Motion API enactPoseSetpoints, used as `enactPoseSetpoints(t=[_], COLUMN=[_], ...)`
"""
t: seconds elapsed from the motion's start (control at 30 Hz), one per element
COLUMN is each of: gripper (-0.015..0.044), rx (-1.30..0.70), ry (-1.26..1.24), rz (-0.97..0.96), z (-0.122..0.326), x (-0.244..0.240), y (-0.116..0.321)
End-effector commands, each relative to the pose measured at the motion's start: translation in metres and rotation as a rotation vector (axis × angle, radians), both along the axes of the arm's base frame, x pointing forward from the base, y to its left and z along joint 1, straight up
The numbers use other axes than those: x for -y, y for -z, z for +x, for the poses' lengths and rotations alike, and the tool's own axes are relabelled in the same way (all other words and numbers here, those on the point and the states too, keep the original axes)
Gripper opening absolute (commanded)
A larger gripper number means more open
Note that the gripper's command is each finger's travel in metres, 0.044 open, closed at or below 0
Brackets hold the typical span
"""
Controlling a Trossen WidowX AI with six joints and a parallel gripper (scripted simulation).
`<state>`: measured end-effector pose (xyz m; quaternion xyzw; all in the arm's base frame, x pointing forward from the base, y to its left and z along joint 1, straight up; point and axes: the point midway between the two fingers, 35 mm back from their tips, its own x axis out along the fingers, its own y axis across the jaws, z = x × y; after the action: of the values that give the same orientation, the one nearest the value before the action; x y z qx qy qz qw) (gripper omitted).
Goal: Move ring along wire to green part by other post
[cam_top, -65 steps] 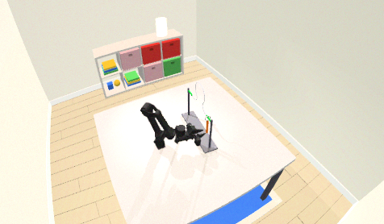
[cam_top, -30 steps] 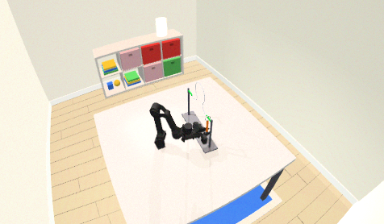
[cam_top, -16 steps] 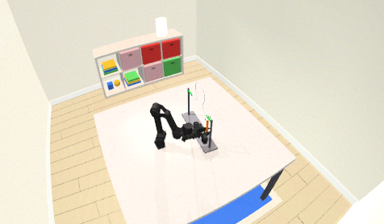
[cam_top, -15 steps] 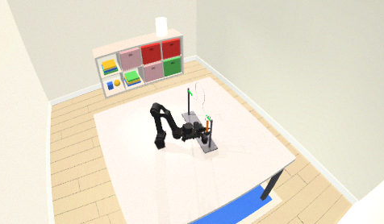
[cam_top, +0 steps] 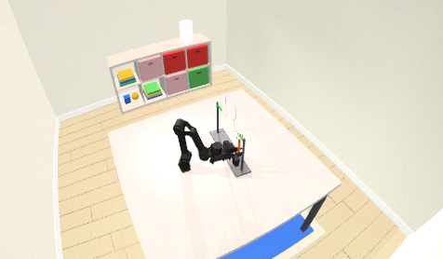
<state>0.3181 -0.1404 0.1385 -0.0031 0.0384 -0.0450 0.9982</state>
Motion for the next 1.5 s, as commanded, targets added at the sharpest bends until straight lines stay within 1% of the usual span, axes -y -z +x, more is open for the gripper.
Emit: enactPoseSetpoints(t=[0.0, 0.4, 0.7, 0.97, 1.47], gripper=[0.0160, -0.0150, -0.0150, -0.0150, -0.0150], rx=[0.005, 0.000, 0.000, 0.001, 0.001], ry=[0.006, 0.000, 0.000, 0.002, 0.002], rz=[-0.001, 0.000, 0.000, -0.002, -0.003], z=[0.001, 0.000, 0.000, 0.000, 0.000], x=[0.001, 0.000, 0.000, 0.002, 0.003], y=[-0.002, 0.000, 0.000, -0.010, -0.010])
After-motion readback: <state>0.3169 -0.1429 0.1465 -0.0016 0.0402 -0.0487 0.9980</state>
